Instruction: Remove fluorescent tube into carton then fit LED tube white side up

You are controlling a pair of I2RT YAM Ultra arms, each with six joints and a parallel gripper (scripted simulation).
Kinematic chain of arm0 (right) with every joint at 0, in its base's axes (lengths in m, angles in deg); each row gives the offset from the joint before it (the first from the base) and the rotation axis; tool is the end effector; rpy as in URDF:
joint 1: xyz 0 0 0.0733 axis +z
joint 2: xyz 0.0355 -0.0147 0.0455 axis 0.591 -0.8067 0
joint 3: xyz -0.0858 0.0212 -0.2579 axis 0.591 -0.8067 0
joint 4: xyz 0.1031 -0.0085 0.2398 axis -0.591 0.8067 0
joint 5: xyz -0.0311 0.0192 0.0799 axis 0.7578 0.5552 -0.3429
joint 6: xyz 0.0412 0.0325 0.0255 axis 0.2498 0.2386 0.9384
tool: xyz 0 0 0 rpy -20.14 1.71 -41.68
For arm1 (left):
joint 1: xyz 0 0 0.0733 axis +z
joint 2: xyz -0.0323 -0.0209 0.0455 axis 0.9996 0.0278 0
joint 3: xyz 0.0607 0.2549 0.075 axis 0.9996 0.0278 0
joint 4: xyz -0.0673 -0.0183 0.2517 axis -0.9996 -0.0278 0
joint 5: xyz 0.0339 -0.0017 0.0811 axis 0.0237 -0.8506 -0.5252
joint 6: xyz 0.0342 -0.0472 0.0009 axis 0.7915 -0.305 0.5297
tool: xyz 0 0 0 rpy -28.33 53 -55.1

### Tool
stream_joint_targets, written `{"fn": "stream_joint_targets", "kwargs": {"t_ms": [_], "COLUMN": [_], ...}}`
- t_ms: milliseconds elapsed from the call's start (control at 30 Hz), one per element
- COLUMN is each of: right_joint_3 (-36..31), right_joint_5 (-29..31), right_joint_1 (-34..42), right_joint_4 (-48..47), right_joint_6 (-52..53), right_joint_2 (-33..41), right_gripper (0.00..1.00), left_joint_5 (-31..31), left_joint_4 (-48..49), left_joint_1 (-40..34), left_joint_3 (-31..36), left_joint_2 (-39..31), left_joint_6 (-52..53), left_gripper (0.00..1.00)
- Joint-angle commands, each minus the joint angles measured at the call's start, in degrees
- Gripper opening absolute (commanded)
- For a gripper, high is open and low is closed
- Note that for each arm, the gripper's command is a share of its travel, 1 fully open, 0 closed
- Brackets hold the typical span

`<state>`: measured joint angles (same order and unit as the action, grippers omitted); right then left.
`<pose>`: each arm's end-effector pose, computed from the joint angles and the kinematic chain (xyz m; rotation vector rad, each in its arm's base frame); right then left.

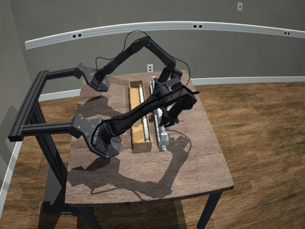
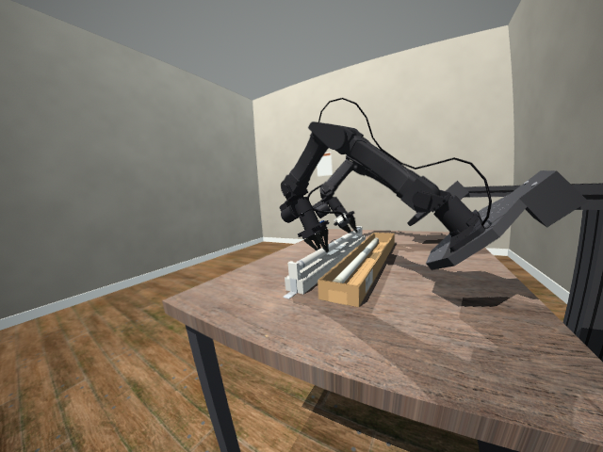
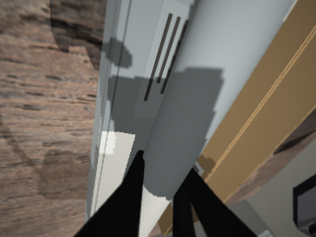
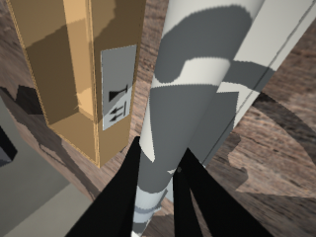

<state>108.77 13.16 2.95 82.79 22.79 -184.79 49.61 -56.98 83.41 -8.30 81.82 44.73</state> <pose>0.2767 0.2169 0.2416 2.2894 -2.1223 0.2909 0.3374 -0.0271 0.3287 1.8886 2.1921 0.3046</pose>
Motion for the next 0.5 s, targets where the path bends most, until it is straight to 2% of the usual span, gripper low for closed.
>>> {"fn": "stream_joint_targets", "kwargs": {"t_ms": [0,467], "right_joint_3": [2.78,3.34], "right_joint_5": [0.65,0.64], "right_joint_1": [0.28,0.42], "right_joint_4": [-1.62,-1.61], "right_joint_6": [-0.49,-0.48], "right_joint_2": [0.85,1.31], "right_gripper": [0.11,0.11], "left_joint_5": [0.75,0.75], "left_joint_4": [2.21,2.3], "left_joint_1": [0.06,0.28], "left_joint_3": [-2.47,-3.02], "left_joint_2": [-0.93,-1.17], "left_joint_6": [0.74,0.73], "left_gripper": [0.49,0.49]}}
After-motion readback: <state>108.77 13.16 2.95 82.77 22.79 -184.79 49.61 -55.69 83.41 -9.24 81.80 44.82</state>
